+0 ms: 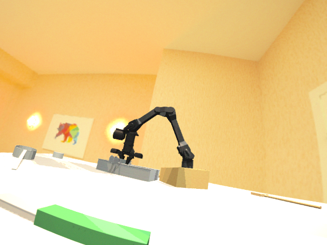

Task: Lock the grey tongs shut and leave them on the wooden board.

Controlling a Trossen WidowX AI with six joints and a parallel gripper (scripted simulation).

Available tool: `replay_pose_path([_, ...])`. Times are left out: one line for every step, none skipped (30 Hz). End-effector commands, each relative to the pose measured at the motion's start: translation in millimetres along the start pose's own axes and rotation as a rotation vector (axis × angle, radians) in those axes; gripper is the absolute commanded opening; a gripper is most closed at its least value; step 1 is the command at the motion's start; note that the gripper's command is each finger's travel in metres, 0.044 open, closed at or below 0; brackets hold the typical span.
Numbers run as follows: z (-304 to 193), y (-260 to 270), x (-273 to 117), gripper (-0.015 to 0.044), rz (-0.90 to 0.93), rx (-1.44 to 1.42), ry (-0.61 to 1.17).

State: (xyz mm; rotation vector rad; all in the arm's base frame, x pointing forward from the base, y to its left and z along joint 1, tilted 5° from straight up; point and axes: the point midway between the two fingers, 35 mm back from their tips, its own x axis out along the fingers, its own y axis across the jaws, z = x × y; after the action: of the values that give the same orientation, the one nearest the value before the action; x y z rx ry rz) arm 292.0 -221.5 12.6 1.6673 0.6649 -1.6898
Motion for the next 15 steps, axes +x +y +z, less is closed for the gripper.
replay_pose_path([-0.2, 0.4, -0.2, 0.0054, 0.002, 0.000, 0.001])
replay_pose_path([-0.2, 0.4, -0.2, 0.0047, 0.002, 0.000, 0.001])
replay_pose_path([-0.2, 0.4, -0.2, 0.0041, 0.002, 0.000, 0.001])
replay_pose_path([-0.2, 0.4, -0.2, 0.0034, 0.002, 0.000, 0.001])
replay_pose_path([-0.2, 0.4, -0.2, 0.0027, 0.002, 0.000, 0.001])
replay_pose_path([-0.2, 0.4, -0.2, 0.0021, 0.002, 0.000, 0.001])
replay_pose_path([-0.2, 0.4, -0.2, 0.0014, 0.002, 0.000, 0.001])
replay_pose_path([-0.2, 0.4, -0.2, -0.0012, 0.002, 0.000, 0.001])
replay_pose_path([-0.2, 0.4, -0.2, -0.0038, 0.002, 0.000, 0.001])
replay_pose_path([-0.2, 0.4, -0.2, -0.0065, 0.002, 0.000, 0.001])
replay_pose_path([-0.2, 0.4, -0.2, -0.0091, 0.002, 0.000, 0.001])
replay_pose_path([-0.2, 0.4, -0.2, -0.0117, 0.002, 0.000, 0.001])
replay_pose_path([-0.2, 0.4, -0.2, -0.0143, 0.002, 0.000, 0.001])
replay_pose_path([-0.2, 0.4, -0.2, -0.0150, 0.002, 0.000, 0.001])
replay_pose_path([-0.2, 0.4, -0.2, -0.0150, 0.002, 0.000, 0.001])
